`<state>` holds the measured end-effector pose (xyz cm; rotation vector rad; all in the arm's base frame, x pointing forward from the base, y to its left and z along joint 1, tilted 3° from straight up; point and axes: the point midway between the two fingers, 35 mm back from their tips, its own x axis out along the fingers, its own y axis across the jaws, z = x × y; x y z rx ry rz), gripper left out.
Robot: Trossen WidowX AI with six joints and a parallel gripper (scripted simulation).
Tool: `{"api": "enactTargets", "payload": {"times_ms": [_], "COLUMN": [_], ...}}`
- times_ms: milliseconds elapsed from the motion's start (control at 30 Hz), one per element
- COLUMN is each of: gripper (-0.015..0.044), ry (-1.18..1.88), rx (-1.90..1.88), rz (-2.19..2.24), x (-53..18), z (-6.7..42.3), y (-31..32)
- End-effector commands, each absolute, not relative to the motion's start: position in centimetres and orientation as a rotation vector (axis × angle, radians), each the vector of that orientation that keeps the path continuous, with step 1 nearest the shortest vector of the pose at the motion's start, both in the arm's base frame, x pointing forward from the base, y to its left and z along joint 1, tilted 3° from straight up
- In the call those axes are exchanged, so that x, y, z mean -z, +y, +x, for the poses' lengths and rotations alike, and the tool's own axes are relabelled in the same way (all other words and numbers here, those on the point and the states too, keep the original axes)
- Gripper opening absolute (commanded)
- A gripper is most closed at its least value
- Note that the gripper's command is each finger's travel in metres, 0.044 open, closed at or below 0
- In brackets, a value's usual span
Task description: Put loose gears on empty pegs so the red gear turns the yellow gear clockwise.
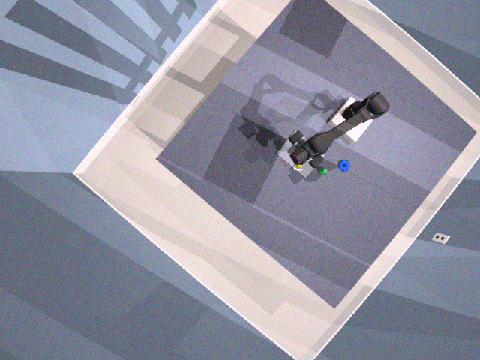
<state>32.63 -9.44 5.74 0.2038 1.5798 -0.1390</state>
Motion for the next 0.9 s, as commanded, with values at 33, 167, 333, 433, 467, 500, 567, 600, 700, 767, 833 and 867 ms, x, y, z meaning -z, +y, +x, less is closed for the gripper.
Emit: {"api": "enactTargets", "payload": {"times_ms": [33, 167, 333, 433, 467, 500, 567, 600, 700, 767, 833, 867], "gripper": [0.0, 0.0, 0.0, 0.0, 0.0, 0.0, 0.0, 0.0, 0.0, 0.0, 0.0, 0.0], "ry": [1.579, 1.58, 1.581, 1.582, 1.582, 1.582, 1.582, 1.582, 1.582, 1.581, 1.581, 1.581], "rx": [0.138, 0.117, 0.066, 0.043, 0.038, 0.035, 0.034, 0.035, 0.049, 0.065, 0.087, 0.099], "rz": [0.196, 0.175, 0.125, 0.102, 0.098, 0.094, 0.093, 0.095, 0.108, 0.124, 0.146, 0.158], "x": [-5.8, -5.5, -4.8, -4.4, -4.2, -4.1, -3.8, -3.6, -3.2, -2.9, -2.6, -2.5], "z": [32.7, 32.7, 32.7, 32.7, 32.6, 32.6, 32.7, 32.7, 32.7, 32.7, 32.7, 32.7], "y": [-9.5, -9.5, -9.4, -9.4, -9.4, -9.5, -9.5, -9.5, -9.5, -9.4, -9.4, -9.4]}}
